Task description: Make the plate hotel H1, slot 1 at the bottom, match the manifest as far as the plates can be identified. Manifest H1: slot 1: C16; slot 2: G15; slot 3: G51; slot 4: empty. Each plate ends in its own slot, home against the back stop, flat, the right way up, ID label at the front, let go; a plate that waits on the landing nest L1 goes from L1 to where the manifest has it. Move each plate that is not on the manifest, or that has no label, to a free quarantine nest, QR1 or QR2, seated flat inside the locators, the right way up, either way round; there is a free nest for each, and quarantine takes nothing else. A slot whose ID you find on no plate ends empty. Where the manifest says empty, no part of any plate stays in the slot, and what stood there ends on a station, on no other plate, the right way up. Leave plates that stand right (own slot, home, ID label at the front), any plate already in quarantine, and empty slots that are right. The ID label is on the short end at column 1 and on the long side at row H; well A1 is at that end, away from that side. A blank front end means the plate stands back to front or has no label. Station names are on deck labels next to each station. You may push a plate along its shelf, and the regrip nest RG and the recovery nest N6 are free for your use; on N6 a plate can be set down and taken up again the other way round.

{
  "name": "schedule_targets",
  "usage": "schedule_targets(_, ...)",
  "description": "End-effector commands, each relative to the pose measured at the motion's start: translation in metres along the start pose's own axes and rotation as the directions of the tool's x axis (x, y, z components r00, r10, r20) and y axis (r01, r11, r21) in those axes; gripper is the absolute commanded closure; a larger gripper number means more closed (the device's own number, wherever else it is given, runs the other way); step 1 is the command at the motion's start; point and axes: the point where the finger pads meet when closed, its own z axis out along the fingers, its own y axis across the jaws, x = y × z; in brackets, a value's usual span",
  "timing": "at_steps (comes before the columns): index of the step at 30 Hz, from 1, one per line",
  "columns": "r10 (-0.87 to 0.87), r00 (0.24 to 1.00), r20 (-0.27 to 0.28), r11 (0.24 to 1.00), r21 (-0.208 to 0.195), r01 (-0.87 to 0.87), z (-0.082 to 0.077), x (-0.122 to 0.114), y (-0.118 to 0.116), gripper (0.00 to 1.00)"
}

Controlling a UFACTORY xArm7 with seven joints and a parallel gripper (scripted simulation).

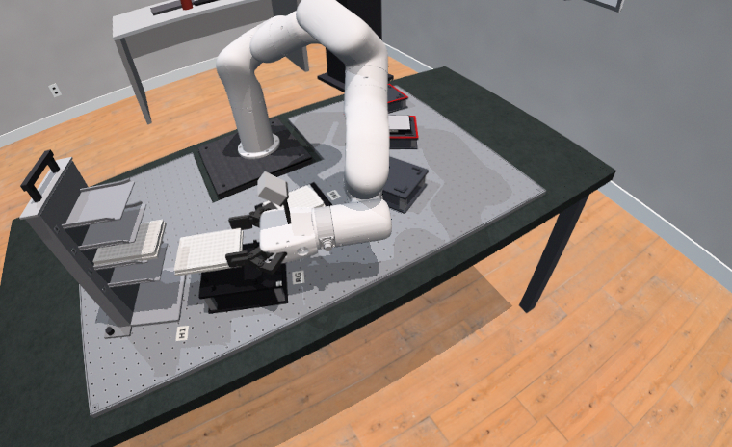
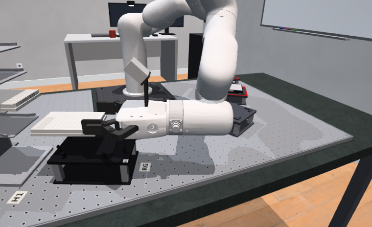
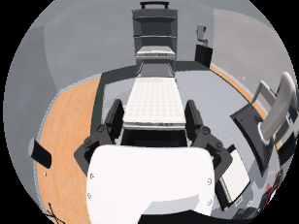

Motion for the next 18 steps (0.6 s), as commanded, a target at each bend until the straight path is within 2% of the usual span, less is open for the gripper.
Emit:
schedule_targets(1,0.004,1.0,0.0,1.0,-0.002,-0.004,-0.005,0.002,-0.001,1.0)
schedule_targets(18,0.004,1.0,0.0,1.0,-0.001,-0.004,-0.03,0.002,-0.001,1.0)
